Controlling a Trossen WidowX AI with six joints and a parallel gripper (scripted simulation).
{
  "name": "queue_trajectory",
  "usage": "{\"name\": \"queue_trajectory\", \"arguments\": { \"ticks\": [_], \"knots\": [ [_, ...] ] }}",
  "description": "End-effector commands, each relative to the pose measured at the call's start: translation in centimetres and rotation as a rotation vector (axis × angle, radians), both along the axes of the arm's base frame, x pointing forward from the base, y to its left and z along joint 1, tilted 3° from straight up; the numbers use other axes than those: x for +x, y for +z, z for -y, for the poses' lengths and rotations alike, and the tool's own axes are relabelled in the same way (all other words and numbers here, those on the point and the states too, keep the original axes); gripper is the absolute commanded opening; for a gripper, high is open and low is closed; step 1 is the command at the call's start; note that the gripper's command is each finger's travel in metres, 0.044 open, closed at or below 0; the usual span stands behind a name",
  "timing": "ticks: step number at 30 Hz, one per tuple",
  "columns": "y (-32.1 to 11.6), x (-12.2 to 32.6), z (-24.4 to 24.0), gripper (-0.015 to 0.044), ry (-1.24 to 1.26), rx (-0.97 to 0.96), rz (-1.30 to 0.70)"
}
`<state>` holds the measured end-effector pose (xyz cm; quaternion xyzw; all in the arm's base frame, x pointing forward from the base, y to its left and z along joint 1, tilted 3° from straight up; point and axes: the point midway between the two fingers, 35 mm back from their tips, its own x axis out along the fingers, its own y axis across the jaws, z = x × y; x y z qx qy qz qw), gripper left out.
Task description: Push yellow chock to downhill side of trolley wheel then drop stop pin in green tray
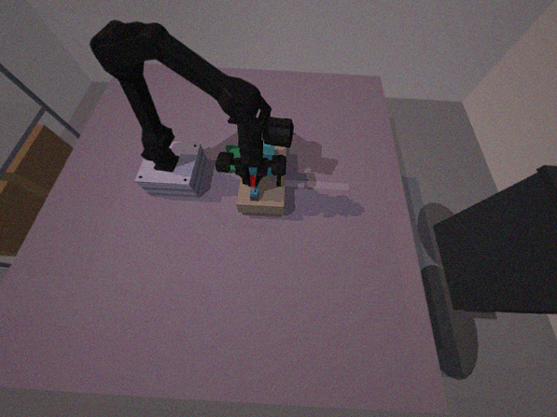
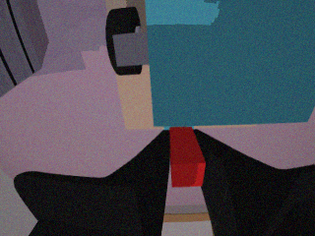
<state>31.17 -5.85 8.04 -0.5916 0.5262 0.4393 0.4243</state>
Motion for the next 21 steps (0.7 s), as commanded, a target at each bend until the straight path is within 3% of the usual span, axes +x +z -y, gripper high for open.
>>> {"name": "queue_trajectory", "arguments": {
  "ticks": [1,21],
  "knots": [
    [0.5,0.0,0.0,0.0,-0.001,-0.003,0.004],
    [2.2,-0.1,-0.3,0.0,-0.001,-0.003,0.004]
  ]
}}
